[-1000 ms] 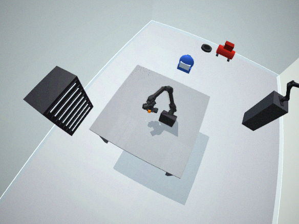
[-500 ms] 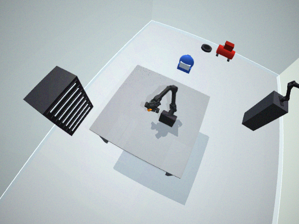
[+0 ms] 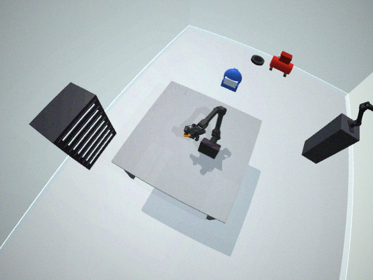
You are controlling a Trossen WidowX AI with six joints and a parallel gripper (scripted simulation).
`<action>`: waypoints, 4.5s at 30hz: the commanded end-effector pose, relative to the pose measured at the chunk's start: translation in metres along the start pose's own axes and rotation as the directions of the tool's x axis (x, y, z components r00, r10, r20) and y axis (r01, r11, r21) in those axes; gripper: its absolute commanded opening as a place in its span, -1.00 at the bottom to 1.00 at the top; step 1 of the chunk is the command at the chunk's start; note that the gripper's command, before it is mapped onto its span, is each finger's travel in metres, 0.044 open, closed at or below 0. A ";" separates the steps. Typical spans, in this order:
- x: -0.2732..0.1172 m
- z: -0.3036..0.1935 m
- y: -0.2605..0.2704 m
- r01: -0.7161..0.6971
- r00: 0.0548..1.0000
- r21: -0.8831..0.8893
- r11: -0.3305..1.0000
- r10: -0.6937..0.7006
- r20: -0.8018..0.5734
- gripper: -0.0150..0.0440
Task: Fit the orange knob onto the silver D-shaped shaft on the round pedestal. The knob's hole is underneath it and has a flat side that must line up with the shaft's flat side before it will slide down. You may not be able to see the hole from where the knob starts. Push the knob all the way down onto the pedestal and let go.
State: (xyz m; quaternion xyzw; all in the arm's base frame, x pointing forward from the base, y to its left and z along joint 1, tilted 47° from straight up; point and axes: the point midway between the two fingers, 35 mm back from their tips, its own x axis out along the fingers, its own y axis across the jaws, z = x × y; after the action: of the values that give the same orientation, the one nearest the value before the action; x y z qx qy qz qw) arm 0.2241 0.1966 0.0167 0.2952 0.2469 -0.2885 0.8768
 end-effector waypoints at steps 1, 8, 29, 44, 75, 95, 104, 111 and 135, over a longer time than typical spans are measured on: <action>-0.007 0.002 0.004 -0.086 0.996 -0.002 0.996 0.086 0.003 -0.49; -0.018 0.004 0.012 -0.222 0.975 -0.002 0.975 0.222 0.004 -0.49; -0.016 0.002 0.009 -0.312 0.950 -0.003 0.950 0.312 -0.001 -0.49; -0.016 0.002 0.009 -0.312 0.950 -0.003 0.950 0.312 -0.001 -0.49; 0.008 0.003 -0.003 -0.072 0.997 -0.005 0.997 0.072 0.000 -0.49; 0.044 0.004 -0.017 0.367 0.930 -0.002 0.930 -0.367 0.004 -0.49; 0.060 0.005 -0.024 0.545 0.838 0.002 0.838 -0.545 0.006 -0.49; 0.070 0.006 -0.029 0.638 0.770 0.008 0.770 -0.638 0.006 -0.49; 0.181 0.004 -0.103 0.667 0.745 0.022 0.745 -0.667 0.010 -0.49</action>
State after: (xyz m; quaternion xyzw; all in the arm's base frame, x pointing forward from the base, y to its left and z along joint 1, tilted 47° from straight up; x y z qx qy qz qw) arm 0.2869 0.0706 -0.1185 0.1993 0.3252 -0.5853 0.7155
